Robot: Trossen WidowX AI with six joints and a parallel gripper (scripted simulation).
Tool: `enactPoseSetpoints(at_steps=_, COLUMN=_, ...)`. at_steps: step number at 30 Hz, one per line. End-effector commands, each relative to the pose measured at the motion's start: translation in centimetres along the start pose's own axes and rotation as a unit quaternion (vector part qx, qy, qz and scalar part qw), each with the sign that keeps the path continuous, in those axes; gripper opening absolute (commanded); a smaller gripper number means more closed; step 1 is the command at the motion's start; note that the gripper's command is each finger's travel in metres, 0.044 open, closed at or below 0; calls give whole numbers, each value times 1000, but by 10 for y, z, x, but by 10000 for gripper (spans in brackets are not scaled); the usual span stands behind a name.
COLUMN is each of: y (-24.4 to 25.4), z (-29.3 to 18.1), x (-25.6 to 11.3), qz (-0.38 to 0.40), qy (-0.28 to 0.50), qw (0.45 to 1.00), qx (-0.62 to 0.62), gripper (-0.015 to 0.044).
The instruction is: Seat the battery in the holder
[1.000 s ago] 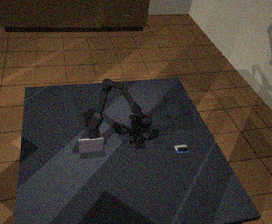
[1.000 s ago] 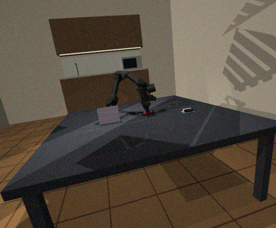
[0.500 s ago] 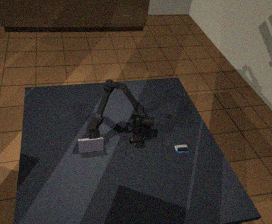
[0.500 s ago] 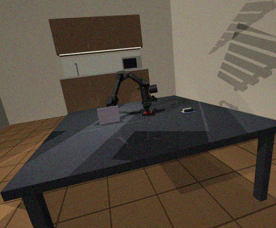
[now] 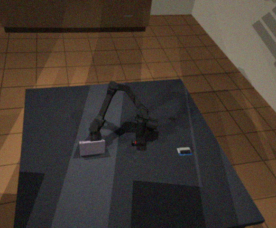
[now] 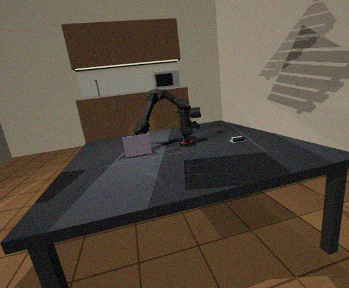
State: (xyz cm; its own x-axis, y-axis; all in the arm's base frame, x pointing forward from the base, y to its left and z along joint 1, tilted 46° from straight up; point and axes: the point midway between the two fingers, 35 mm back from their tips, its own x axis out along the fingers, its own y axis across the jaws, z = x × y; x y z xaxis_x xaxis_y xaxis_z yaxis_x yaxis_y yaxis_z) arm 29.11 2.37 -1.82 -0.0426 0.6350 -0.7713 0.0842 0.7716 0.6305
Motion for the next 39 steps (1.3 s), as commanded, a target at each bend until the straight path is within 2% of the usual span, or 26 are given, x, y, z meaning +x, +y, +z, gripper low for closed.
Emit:
enactPoseSetpoints(at_steps=1, y=0, z=1, x=0, qz=0, qy=4, qw=1000, qx=0, gripper=70)
enactPoseSetpoints(at_steps=20, y=0, z=8, x=0, qz=0, qy=5, qw=1000, qx=0, gripper=70)
enactPoseSetpoints(at_steps=24, y=0, z=8, x=0, qz=0, qy=5, qw=1000, qx=0, gripper=172)
enactPoseSetpoints(at_steps=37, y=-2, z=7, x=-15, qz=0, qy=5, qw=1000, qx=1, gripper=172)
enactPoseSetpoints(at_steps=39, y=-2, z=8, x=-18, qz=3, qy=4, qw=1000, qx=4, gripper=224)
